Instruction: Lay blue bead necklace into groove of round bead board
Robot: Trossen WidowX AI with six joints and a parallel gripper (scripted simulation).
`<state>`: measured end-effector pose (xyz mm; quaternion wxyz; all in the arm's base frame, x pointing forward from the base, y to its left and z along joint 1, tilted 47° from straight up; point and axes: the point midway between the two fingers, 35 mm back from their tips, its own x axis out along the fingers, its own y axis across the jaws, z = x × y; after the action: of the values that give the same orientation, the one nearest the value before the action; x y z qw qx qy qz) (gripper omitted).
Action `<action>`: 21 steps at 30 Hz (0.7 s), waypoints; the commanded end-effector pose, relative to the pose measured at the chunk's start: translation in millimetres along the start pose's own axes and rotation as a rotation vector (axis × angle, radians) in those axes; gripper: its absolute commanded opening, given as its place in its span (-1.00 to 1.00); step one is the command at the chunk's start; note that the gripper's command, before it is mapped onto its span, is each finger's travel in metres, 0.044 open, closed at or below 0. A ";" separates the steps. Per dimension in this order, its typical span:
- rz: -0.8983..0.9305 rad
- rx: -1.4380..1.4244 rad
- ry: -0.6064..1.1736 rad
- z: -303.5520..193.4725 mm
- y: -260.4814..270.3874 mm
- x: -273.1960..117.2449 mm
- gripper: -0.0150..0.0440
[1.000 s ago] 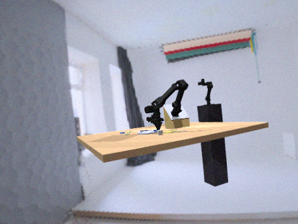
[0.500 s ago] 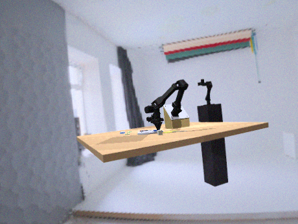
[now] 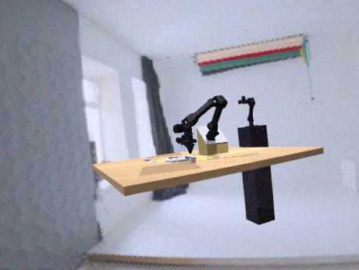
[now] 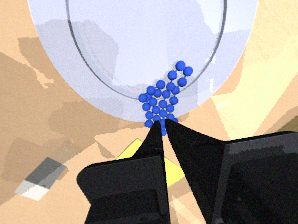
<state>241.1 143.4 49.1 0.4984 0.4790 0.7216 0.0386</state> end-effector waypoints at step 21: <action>0.001 -0.004 0.001 50.4 8.6 2.6 -0.49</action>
<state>283.2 126.5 29.1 0.4992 0.4783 0.7215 0.0377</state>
